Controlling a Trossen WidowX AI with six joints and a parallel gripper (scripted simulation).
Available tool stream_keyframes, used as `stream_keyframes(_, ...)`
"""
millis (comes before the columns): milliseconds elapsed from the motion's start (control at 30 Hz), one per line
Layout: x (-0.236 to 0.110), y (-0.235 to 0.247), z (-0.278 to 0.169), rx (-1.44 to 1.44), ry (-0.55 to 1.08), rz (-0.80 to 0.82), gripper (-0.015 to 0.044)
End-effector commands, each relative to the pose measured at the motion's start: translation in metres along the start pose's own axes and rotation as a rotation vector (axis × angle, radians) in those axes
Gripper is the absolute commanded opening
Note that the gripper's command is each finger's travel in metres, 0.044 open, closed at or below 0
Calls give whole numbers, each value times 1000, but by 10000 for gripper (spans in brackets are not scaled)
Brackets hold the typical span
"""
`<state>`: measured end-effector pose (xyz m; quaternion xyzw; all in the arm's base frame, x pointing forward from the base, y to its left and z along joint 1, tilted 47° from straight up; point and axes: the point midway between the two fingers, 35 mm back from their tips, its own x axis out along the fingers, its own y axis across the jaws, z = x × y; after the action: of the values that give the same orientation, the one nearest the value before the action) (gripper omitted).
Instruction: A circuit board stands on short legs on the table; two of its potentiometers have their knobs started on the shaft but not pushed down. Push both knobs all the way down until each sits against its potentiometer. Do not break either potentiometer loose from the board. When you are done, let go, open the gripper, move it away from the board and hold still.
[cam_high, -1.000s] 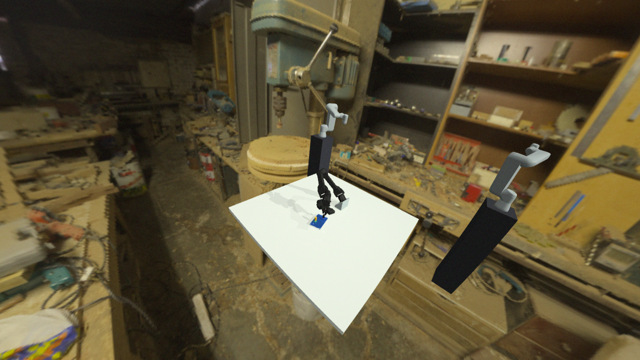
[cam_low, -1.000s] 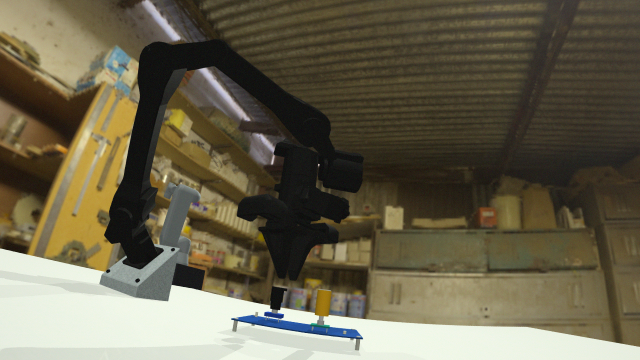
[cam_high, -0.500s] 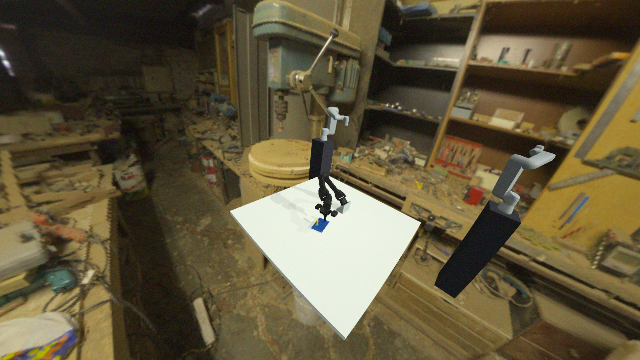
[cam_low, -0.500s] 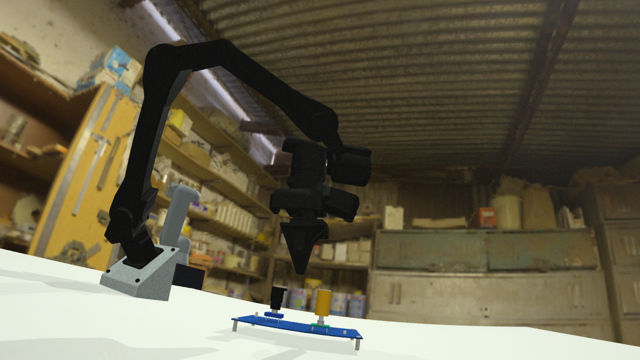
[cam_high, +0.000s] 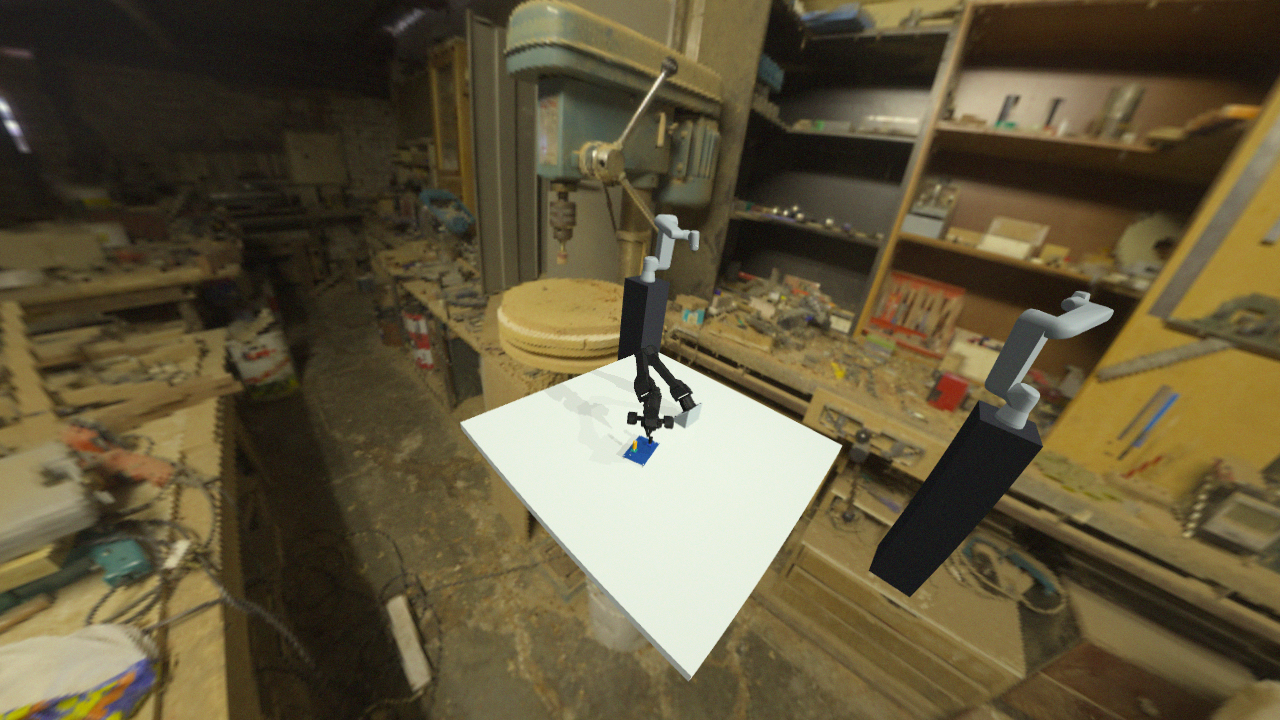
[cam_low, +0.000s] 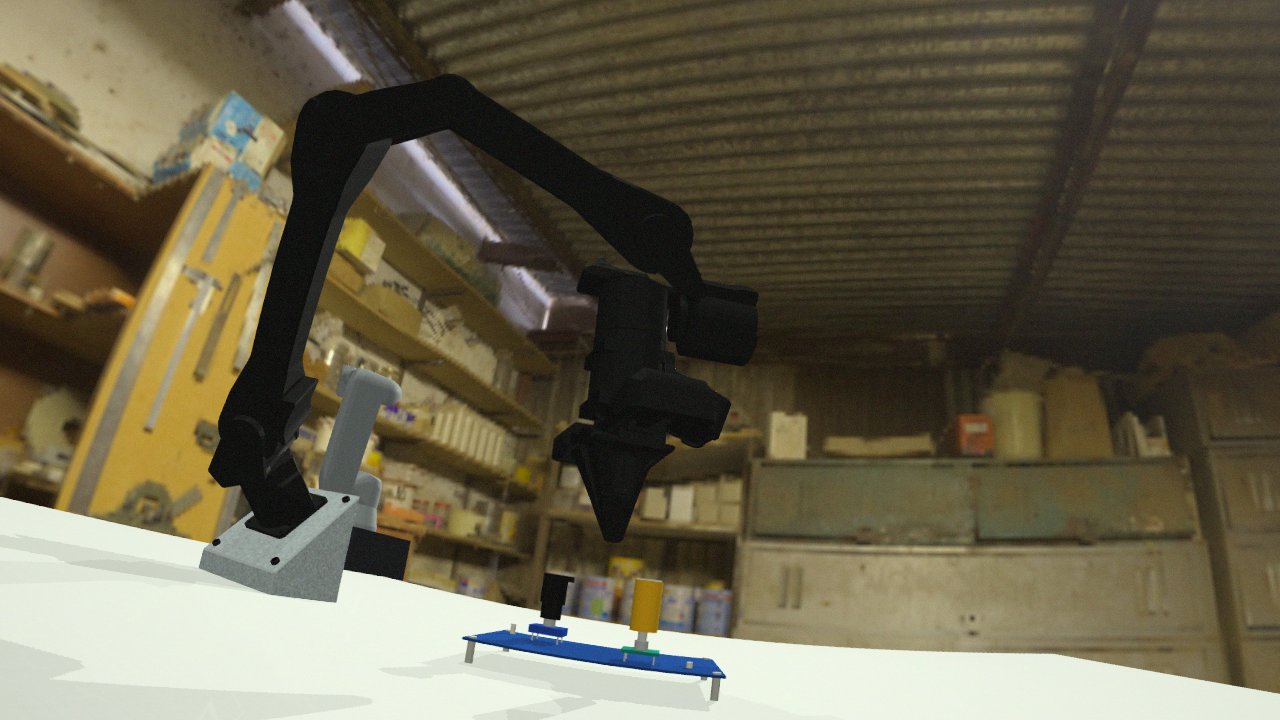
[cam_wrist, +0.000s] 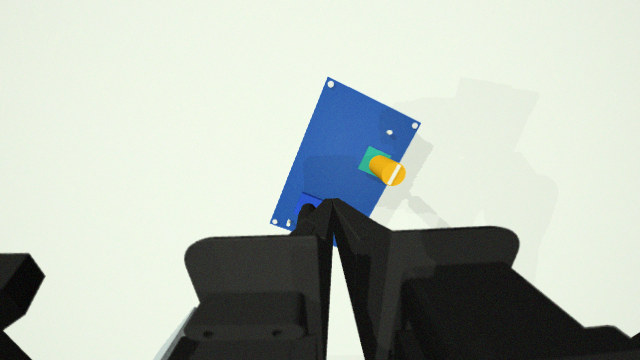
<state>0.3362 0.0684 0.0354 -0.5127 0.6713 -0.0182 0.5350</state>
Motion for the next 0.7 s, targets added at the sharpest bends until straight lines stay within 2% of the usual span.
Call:
stream_keyframes(0, -1, -4, 2, -161, 7, -1, 0)
stream_keyframes(667, -7, -20, 7, -851, 18, 14, 0)
